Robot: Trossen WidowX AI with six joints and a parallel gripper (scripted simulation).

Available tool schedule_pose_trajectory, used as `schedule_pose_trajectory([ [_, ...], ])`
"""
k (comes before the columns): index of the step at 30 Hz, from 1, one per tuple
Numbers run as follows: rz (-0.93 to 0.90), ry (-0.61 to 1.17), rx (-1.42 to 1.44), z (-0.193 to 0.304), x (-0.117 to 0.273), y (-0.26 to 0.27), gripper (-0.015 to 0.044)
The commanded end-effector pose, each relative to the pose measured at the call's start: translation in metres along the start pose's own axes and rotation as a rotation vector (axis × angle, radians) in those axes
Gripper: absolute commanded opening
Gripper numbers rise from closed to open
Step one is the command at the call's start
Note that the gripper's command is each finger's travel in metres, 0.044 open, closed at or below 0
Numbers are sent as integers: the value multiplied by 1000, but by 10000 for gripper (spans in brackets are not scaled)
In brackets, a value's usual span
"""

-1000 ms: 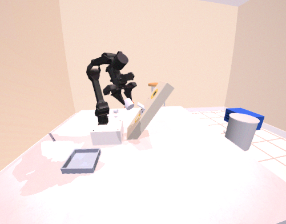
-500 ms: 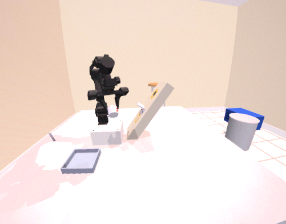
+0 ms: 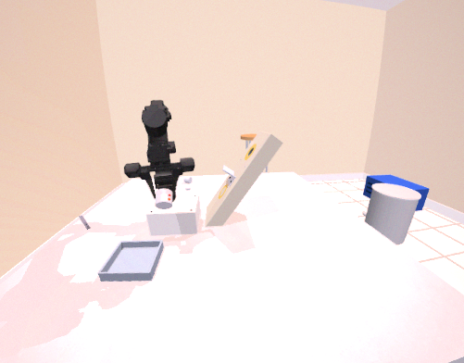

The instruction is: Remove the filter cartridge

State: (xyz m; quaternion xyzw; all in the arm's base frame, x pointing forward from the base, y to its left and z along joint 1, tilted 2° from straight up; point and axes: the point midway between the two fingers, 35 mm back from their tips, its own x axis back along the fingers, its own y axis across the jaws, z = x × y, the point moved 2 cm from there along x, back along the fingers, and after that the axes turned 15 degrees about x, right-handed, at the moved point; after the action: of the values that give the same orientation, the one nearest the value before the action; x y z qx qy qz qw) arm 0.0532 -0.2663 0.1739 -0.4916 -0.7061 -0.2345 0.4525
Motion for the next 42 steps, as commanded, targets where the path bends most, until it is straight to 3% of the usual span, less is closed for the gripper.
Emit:
schedule_pose_trajectory([
  [1, 38, 10, -60, 11, -14, -16, 0],
  [22, 221, 61, -370, 100, -70, -86, 0],
  [42, 226, 63, -379, 134, -129, -81, 0],
])
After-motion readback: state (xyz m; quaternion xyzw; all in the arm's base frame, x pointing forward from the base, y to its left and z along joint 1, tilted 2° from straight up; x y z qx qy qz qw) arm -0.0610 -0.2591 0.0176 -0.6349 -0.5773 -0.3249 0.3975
